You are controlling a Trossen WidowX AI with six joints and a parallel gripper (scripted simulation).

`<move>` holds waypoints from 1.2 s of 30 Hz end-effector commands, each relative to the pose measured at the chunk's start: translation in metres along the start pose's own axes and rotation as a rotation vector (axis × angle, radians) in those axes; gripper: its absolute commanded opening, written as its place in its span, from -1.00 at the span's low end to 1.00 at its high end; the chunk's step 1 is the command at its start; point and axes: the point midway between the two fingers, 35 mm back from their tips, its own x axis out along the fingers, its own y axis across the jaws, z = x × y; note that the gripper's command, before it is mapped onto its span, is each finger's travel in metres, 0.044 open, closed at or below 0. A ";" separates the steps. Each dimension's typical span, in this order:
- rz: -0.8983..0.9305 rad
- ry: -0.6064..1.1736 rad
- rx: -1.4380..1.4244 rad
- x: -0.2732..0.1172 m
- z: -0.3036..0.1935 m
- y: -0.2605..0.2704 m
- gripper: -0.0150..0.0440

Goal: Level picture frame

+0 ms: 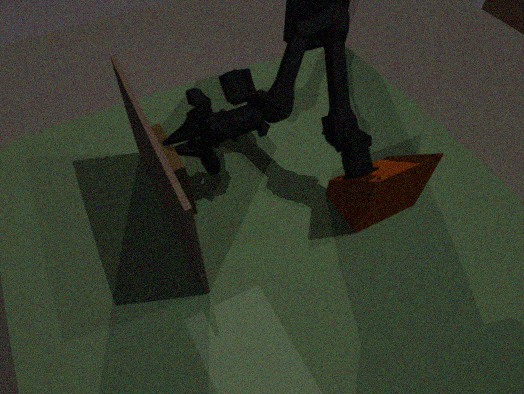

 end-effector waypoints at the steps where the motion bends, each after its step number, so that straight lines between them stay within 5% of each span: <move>1: 0.018 0.006 -0.003 0.000 -0.001 0.003 -0.49; 36: 0.004 0.000 -0.105 0.000 0.000 -0.003 -0.49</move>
